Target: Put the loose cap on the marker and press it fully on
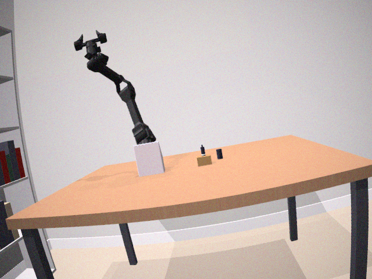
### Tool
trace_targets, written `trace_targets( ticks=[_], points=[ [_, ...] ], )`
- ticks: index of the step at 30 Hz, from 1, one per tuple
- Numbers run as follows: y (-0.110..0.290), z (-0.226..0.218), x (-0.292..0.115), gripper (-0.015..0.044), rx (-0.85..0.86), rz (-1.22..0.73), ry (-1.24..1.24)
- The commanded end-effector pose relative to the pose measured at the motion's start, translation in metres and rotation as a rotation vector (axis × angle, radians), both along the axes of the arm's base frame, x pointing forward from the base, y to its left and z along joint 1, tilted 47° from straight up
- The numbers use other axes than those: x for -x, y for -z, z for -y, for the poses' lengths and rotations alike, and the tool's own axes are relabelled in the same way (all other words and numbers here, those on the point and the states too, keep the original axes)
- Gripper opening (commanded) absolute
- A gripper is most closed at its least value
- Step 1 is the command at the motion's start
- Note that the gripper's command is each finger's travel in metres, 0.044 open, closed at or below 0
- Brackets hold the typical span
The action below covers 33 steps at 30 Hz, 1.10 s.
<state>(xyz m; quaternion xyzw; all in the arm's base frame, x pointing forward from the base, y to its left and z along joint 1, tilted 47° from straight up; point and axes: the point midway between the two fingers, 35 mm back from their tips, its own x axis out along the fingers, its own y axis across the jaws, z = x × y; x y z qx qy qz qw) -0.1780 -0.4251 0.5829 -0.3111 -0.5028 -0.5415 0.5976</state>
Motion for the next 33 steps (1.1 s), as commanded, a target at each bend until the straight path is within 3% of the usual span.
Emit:
trace_targets(
  ticks=[1,6,19,24,33],
  points=[
    [0.000,0.001,-0.001,0.0374,-0.003,0.000,-0.001],
    [0.012,0.031,-0.028,0.0247,-0.106,-0.010,-0.021],
    [0.078,0.117,-0.187,0.0247,-0.518,-0.221,-0.107],
    [0.105,0.125,-0.245,0.0247,-0.618,-0.246,-0.218],
    [0.159,0.127,-0.339,0.0247,-0.800,-0.489,-0.281]
  ],
)
